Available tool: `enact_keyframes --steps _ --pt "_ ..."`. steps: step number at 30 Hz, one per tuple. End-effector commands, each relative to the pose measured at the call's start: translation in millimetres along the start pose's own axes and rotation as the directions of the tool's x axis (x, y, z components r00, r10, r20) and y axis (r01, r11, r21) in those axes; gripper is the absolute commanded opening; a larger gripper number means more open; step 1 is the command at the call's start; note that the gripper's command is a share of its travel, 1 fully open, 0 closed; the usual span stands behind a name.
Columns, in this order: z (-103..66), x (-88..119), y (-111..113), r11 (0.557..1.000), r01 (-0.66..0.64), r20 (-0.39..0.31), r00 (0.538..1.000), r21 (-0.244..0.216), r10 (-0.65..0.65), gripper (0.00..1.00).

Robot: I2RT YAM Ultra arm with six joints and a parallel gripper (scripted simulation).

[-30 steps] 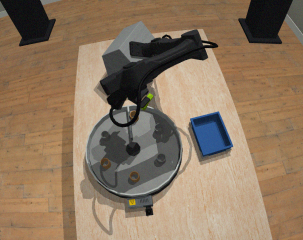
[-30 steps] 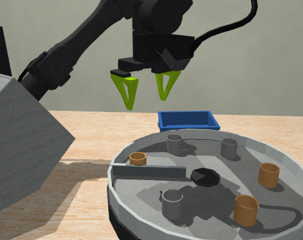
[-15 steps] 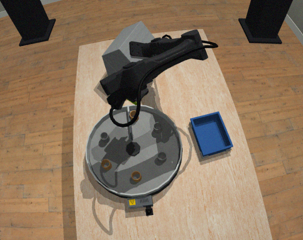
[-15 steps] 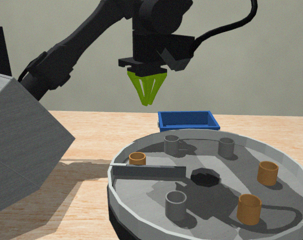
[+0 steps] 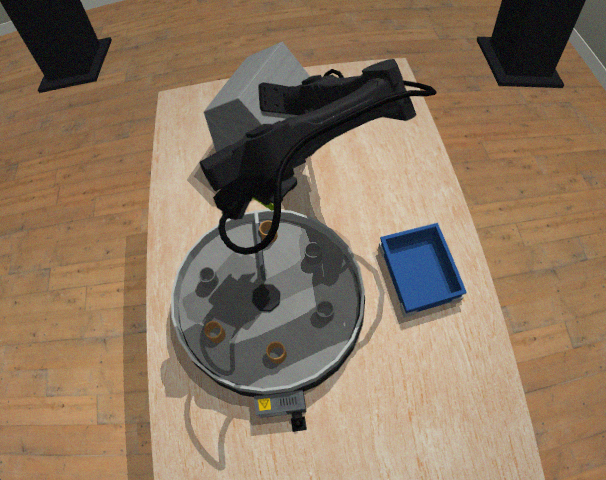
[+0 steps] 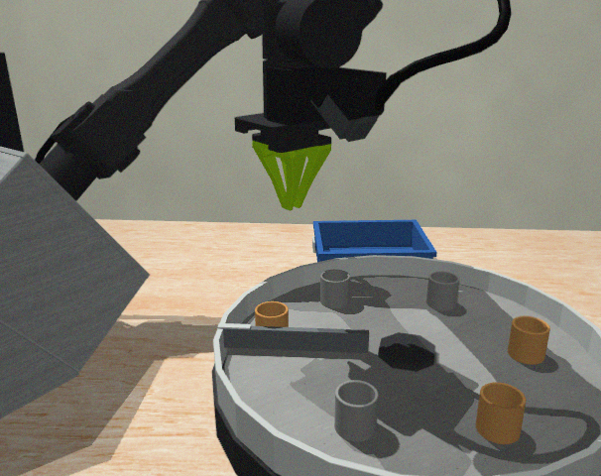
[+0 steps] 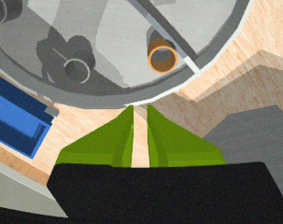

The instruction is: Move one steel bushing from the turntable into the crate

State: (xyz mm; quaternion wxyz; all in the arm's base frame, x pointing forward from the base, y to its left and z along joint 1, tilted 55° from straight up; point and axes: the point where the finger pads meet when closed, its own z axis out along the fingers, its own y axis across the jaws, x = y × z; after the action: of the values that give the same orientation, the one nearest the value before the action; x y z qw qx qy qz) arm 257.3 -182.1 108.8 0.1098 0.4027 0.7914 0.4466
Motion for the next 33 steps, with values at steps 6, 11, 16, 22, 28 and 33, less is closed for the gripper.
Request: enact_keyframes --steps 6,11,16,22,28,33 --pt "-8.7 -2.7 0.2 1.000 -0.009 0.024 1.000 -0.016 0.009 0.11" --pt "-8.7 -2.7 0.2 1.000 -0.009 0.024 1.000 -0.016 0.009 0.18" --pt "-8.7 -2.7 0.2 1.000 -0.009 0.024 1.000 -0.016 0.009 0.18" --pt "-8.7 -2.7 0.2 1.000 -0.009 0.024 1.000 -0.016 0.009 0.18" --pt "-8.7 -2.7 0.2 1.000 -0.009 0.024 1.000 -0.016 0.009 0.18" --pt "-8.7 -2.7 0.2 1.000 -0.009 0.024 1.000 -0.016 0.009 0.18"
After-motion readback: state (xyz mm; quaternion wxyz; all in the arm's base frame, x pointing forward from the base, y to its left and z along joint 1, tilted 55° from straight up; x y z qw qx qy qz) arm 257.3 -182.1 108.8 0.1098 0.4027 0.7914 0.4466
